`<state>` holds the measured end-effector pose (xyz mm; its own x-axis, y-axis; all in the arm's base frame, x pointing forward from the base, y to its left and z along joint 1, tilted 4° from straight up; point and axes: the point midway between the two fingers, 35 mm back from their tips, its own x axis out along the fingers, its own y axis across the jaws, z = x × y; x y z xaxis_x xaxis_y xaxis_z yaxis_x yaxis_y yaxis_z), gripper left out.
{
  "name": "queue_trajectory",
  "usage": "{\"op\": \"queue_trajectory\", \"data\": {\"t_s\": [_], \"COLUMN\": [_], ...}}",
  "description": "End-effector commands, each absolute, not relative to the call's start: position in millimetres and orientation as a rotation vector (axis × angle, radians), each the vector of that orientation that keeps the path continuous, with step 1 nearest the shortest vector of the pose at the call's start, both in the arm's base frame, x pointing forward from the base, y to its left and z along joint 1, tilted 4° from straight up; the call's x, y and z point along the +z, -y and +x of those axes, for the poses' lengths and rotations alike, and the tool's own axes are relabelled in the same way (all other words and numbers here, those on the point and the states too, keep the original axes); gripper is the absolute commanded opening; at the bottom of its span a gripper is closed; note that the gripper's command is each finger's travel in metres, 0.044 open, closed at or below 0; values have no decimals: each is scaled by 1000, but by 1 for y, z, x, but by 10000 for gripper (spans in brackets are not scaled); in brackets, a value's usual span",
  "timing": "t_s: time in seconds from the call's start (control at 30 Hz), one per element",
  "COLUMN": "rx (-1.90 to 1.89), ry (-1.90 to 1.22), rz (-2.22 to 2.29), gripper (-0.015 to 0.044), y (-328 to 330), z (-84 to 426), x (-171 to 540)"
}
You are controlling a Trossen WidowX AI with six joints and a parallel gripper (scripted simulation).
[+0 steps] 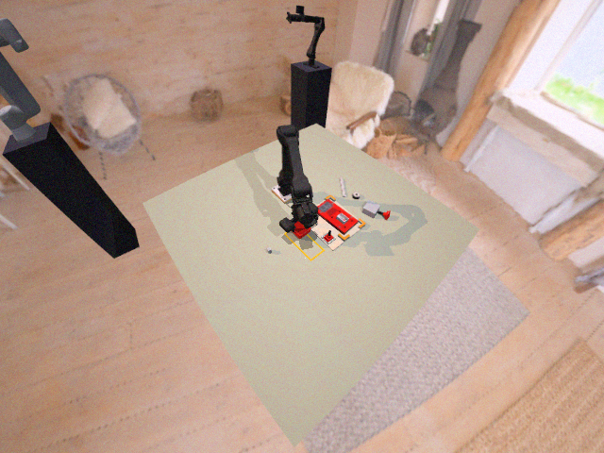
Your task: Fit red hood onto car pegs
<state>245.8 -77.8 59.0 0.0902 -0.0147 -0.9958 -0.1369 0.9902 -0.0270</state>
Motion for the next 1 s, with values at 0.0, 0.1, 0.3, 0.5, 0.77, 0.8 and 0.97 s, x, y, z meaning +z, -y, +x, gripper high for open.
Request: {"op": "queue_trajectory", "data": {"t_s": [0.0,0.1,0.3,0.5,0.77,0.8,0.97], "rx": [87,87,86,86,86,86,86], "ry": [-1465,-1465,-1465,-1465,-1464,-1464,-1464], "rz": [-128,-128,-128,-128,-128,-128,-128], "gripper": [0,0,0,0,0,0,0], "y": [78,78,78,77,77,77,77], "z": [247,246,245,243,241,241,240], "x": [69,77,92,110,130,133,142]}}
